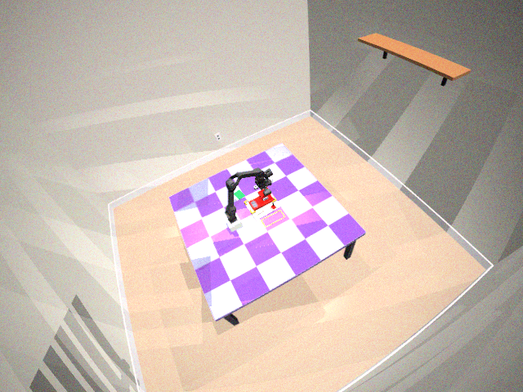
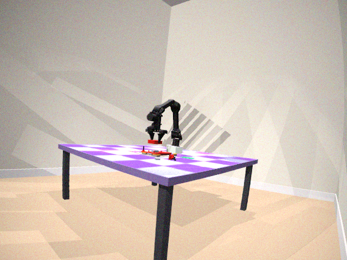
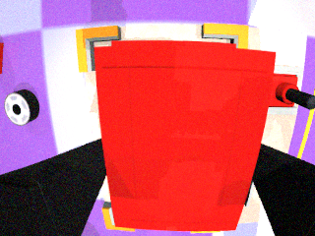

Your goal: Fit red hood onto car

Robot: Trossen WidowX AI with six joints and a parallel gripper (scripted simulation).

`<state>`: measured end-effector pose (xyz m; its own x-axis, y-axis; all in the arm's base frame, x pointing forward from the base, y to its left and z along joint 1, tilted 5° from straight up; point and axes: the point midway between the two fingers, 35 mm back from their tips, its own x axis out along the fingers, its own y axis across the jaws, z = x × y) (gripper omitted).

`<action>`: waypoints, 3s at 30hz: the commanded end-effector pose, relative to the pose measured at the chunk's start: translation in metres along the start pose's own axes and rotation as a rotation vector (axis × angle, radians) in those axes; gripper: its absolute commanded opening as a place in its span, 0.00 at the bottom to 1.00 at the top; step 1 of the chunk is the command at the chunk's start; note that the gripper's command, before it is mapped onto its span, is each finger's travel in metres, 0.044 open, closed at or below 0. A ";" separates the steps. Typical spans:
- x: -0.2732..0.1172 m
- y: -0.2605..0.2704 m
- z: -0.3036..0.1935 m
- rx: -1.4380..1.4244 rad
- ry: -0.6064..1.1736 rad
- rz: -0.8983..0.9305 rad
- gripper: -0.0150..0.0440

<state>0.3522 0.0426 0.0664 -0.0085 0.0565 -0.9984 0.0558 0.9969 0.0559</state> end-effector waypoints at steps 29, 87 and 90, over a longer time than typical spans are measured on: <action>0.043 0.004 -0.002 0.006 0.012 0.004 0.25; 0.047 0.004 -0.002 0.004 0.012 0.003 0.25; 0.047 0.004 -0.002 0.004 0.012 0.003 0.25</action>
<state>0.3492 0.0491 0.0179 -0.0245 0.0596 -0.9979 0.0598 0.9965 0.0580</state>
